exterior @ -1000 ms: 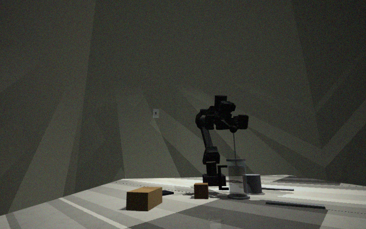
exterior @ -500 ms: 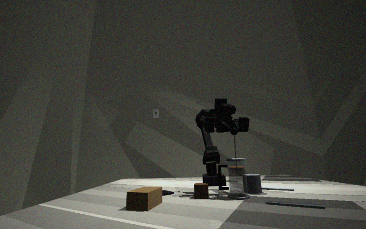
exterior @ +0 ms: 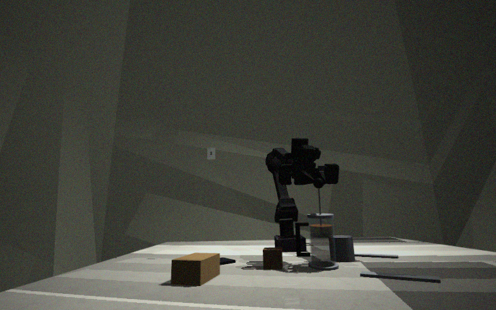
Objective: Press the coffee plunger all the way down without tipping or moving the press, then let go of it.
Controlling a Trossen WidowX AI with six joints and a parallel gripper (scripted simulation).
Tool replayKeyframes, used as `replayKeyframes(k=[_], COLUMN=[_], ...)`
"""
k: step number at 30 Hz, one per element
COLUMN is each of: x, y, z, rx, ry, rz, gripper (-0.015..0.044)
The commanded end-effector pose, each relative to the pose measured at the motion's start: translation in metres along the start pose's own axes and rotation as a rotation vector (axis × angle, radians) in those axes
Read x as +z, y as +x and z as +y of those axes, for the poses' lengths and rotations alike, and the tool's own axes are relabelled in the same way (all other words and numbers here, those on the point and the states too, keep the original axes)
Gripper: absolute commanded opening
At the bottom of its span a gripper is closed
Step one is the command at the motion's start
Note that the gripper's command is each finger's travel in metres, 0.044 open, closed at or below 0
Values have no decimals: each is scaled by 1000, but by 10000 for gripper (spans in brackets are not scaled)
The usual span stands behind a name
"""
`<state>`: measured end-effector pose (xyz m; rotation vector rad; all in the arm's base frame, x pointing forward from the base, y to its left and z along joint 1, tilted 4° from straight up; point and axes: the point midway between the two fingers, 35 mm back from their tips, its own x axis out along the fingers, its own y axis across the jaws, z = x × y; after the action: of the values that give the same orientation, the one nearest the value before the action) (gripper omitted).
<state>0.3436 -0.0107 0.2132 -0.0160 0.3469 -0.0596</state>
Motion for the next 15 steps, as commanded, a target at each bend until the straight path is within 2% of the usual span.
replayKeyframes(k=[1, 15], x=[-39, -54], y=[11, 27], z=[1, -1], rx=[3, 2], ry=[-11, -11], rz=[103, 102], gripper=[117, 117])
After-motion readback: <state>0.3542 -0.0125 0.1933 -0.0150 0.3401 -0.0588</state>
